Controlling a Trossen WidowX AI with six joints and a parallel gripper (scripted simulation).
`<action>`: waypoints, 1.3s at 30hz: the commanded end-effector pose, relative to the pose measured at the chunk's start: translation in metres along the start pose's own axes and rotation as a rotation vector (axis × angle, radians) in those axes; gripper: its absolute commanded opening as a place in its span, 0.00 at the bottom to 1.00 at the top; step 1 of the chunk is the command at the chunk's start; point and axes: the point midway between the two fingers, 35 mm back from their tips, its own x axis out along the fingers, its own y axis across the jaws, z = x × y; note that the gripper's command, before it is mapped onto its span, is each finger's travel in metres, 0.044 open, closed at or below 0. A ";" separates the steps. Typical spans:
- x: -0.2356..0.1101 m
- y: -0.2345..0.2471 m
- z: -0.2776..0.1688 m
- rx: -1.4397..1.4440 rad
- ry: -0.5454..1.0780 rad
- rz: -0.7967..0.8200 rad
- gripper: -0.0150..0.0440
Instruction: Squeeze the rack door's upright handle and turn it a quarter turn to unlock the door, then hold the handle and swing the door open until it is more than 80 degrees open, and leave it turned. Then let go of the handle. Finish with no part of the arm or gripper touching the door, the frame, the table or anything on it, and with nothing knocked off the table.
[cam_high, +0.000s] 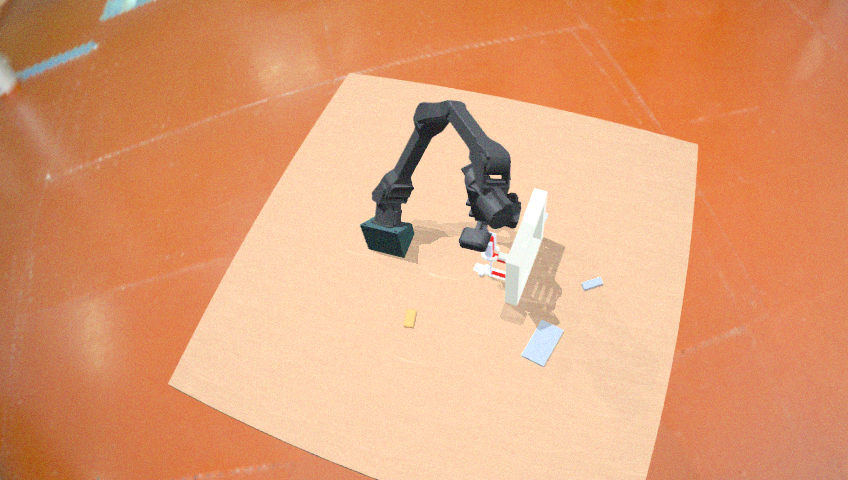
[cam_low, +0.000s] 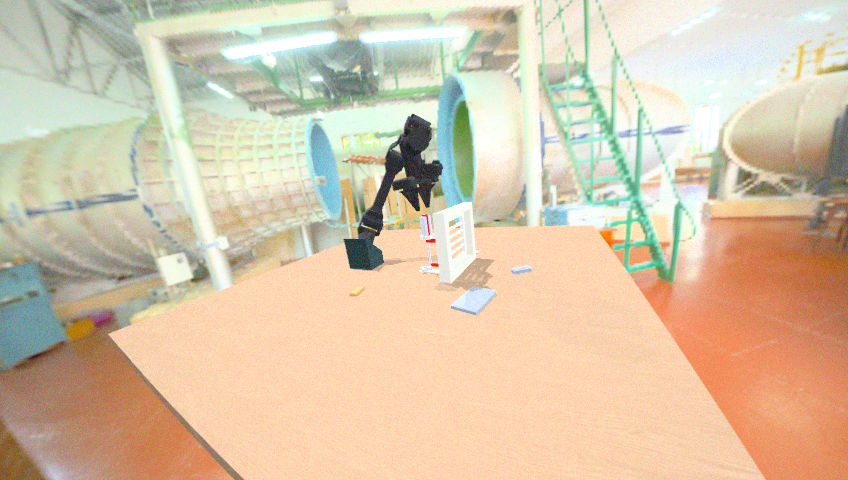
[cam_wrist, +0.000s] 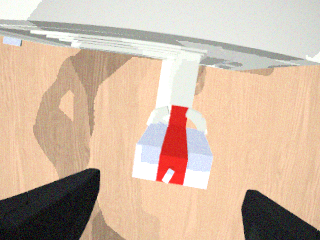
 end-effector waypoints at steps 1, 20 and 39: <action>-0.001 0.001 0.002 -0.001 0.000 0.016 0.76; 0.029 0.000 0.002 0.010 0.042 0.000 0.76; 0.059 0.001 0.000 0.020 0.082 -0.017 0.76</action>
